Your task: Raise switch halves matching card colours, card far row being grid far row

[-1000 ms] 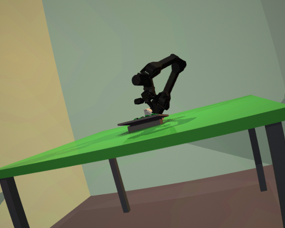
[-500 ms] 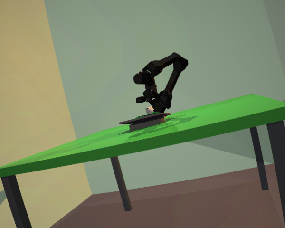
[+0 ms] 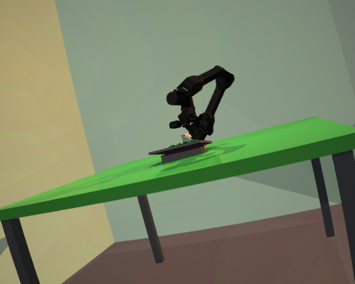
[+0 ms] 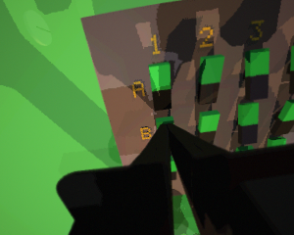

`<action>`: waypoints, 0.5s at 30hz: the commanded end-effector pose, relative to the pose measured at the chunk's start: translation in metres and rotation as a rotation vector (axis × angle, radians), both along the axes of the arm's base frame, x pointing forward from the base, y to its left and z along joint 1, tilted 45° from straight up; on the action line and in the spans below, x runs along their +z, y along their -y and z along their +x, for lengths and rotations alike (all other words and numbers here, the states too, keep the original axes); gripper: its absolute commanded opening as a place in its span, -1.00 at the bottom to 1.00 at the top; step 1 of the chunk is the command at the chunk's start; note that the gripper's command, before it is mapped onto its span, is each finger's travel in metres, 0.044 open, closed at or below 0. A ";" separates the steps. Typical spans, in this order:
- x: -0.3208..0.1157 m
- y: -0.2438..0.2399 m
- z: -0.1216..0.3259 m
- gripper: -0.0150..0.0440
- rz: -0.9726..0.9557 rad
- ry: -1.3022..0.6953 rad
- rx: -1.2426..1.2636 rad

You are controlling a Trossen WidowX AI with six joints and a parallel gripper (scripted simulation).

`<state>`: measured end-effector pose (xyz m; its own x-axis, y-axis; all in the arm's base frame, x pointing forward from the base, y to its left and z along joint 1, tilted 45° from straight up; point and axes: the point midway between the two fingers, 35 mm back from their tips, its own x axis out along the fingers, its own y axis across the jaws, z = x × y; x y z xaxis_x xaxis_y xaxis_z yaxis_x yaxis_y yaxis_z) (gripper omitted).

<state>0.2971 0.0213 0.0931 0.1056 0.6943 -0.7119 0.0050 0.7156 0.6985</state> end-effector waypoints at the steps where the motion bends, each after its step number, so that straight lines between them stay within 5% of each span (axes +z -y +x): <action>1: -0.001 -0.001 0.000 -0.49 0.005 -0.003 -0.004; 15: -0.002 -0.002 0.000 -0.49 0.005 -0.003 -0.004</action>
<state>0.2975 0.0223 0.0920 0.1068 0.6942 -0.7119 0.0055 0.7155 0.6986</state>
